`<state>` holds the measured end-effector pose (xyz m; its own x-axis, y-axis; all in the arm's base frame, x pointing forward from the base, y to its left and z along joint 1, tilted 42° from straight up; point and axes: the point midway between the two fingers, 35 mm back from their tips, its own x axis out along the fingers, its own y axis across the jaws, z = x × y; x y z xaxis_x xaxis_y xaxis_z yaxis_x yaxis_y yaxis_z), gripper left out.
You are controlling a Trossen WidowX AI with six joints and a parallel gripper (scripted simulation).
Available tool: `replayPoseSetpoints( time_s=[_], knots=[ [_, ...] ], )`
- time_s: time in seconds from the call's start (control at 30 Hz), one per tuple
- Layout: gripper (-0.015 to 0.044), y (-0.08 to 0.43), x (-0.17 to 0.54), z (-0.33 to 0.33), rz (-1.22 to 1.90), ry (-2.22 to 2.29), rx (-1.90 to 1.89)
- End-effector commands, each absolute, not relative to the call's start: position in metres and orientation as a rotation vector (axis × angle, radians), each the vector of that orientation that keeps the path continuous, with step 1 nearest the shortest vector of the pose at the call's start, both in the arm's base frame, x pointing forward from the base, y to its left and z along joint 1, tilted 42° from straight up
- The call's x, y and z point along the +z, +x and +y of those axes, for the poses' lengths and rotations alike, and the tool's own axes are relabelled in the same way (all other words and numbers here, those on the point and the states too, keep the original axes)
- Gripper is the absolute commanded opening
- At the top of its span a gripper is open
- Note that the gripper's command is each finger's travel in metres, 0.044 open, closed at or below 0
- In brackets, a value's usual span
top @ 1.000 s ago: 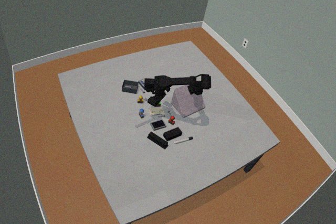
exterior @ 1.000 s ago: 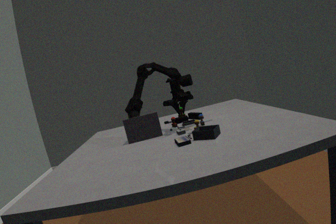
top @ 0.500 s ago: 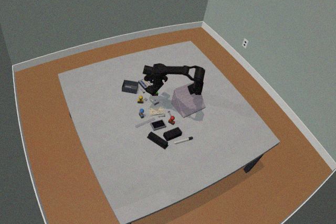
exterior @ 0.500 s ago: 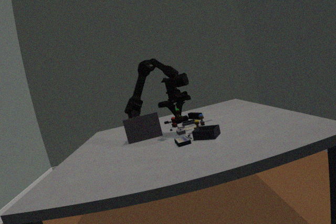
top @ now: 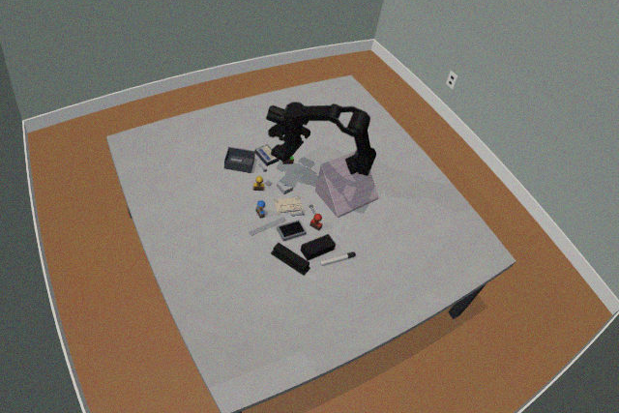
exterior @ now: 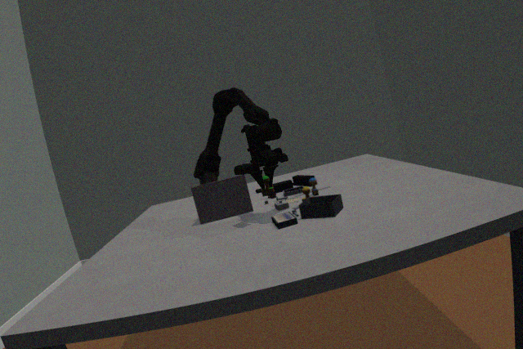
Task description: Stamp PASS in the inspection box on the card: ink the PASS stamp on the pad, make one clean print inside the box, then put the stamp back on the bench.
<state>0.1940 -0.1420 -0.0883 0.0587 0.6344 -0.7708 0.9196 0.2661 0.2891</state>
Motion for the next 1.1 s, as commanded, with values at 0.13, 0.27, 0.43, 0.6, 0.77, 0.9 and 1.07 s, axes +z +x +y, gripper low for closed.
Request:
replayPoseSetpoints(
  time_s=[0.13, 0.27, 0.43, 0.6, 0.77, 0.9, 1.07],
  knots=[
    [0.0, 0.193, -0.098, -0.137, 1.666, 1.442, -0.401],
    [0.0, 0.194, -0.103, -0.133, 1.665, 1.442, -0.401],
    [0.0, 0.195, -0.11, -0.128, 1.665, 1.442, -0.401],
    [0.0, 0.196, -0.116, -0.122, 1.665, 1.442, -0.4],
    [0.0, 0.196, -0.122, -0.117, 1.665, 1.442, -0.4],
    [0.0, 0.196, -0.127, -0.112, 1.665, 1.443, -0.399],
    [0.0, 0.196, -0.133, -0.106, 1.665, 1.443, -0.399]
  ],
)
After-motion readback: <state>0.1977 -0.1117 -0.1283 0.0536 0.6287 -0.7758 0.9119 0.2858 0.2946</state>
